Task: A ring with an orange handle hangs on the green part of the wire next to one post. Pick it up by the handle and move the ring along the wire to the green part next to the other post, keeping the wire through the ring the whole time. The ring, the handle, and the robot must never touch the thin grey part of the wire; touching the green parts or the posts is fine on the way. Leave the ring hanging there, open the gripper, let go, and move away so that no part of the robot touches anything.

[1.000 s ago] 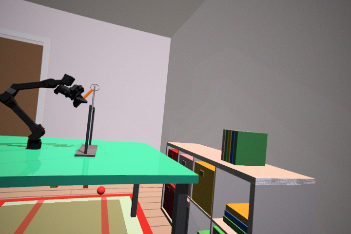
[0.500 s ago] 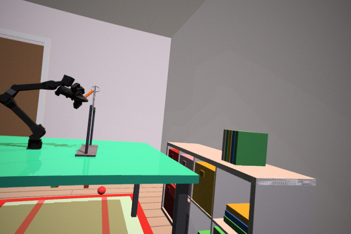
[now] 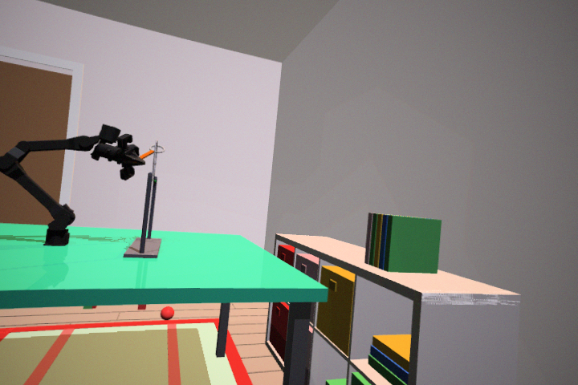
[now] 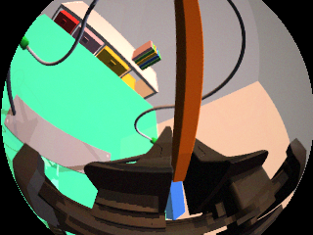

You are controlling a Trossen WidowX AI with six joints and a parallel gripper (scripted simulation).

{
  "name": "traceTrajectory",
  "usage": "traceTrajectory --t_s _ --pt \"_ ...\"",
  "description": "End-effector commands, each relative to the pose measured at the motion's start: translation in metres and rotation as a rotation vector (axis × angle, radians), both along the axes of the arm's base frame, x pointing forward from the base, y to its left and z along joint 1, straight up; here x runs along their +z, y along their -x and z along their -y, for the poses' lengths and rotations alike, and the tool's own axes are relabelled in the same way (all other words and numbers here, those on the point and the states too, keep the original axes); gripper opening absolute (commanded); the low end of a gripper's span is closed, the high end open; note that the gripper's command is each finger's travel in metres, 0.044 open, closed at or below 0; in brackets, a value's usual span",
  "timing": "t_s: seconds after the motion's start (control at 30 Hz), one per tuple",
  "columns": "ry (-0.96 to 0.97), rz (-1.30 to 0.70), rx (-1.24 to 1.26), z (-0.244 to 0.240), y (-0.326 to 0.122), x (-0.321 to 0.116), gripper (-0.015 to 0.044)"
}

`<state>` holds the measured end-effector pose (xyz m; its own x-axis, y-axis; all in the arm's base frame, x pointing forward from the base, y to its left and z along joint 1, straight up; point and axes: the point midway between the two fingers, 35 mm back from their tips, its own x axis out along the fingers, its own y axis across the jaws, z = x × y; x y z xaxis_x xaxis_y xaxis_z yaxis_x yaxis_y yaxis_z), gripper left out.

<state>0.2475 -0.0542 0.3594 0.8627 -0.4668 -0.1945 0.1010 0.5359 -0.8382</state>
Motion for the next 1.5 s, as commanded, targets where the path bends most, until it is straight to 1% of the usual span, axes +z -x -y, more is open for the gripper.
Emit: traceTrajectory --t_s 0.0,1.47 --pt "0.056 0.0 -0.004 0.002 0.002 0.001 -0.015" --pt "0.696 -0.001 -0.014 0.009 0.002 0.031 -0.015"
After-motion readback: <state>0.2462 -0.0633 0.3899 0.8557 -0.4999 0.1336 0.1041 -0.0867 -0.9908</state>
